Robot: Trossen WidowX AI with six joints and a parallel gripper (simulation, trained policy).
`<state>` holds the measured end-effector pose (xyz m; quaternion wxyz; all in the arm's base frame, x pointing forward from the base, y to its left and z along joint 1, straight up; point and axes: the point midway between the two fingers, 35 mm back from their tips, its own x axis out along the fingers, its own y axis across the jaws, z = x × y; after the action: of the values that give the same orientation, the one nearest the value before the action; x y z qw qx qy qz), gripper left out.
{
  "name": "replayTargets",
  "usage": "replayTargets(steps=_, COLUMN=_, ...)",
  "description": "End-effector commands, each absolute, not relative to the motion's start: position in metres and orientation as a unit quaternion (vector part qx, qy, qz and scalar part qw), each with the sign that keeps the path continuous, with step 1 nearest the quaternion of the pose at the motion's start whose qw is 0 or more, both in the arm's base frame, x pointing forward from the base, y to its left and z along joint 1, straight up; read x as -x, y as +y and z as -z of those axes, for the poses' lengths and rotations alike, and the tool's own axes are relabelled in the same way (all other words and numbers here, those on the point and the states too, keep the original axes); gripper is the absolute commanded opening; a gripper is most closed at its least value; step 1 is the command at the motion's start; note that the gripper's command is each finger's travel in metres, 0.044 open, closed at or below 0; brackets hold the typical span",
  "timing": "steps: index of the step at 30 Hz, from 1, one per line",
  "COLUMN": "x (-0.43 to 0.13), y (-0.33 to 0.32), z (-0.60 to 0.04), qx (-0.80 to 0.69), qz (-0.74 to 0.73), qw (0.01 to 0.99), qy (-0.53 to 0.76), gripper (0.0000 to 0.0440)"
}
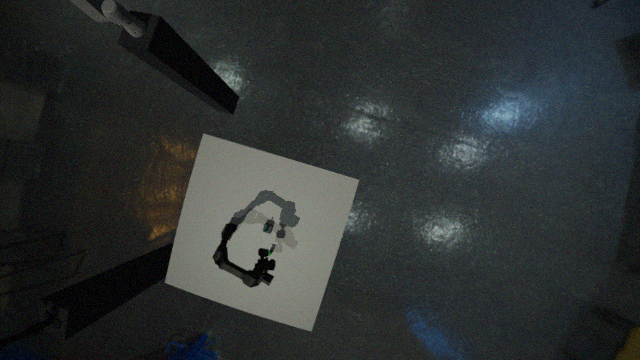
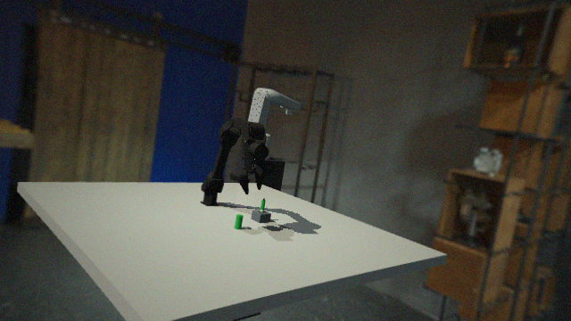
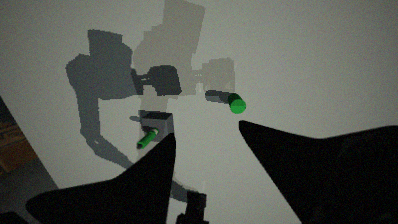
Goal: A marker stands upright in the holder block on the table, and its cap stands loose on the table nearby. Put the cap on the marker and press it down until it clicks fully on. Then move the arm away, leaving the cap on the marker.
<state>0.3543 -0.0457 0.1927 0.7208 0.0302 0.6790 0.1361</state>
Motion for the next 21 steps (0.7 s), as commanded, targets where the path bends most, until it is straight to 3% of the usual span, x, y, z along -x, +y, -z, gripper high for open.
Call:
replayTargets(steps=1, x=-0.355, y=-0.055, z=-0.186, qx=-0.023, qz=-0.126, qw=0.714, qy=0.688, gripper=0.0320)
replayTargets(steps=21, x=-0.361, y=-0.088, z=-0.136, qx=0.013, qz=-0.091, qw=0.676, qy=0.731, gripper=0.0301)
